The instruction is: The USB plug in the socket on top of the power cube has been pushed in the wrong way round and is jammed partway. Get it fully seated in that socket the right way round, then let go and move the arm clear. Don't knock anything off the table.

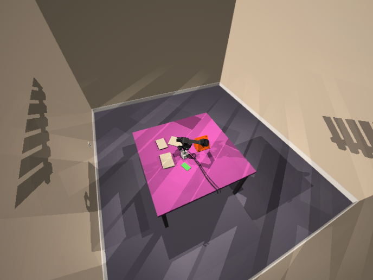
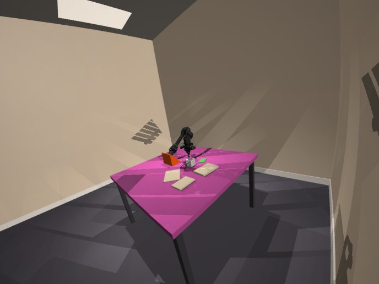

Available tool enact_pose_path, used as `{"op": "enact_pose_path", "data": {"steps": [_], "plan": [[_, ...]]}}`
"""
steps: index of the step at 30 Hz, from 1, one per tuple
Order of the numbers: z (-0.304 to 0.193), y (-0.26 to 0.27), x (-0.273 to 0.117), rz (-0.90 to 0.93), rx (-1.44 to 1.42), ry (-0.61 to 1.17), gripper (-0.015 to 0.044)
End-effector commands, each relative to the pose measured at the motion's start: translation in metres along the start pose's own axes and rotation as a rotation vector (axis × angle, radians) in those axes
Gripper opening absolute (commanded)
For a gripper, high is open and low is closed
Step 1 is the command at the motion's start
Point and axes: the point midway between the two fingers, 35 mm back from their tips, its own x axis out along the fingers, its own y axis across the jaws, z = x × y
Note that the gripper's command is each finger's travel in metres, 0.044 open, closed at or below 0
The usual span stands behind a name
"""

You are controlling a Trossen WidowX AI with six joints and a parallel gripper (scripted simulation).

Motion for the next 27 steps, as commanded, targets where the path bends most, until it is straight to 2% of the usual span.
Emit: {"op": "enact_pose_path", "data": {"steps": [1,27], "plan": [[0.0008,-0.0001,0.0009,-0.001,-0.004,-0.008,0.0000],[0.0027,-0.0003,0.0039,-0.001,-0.006,-0.028,0.0000]]}}
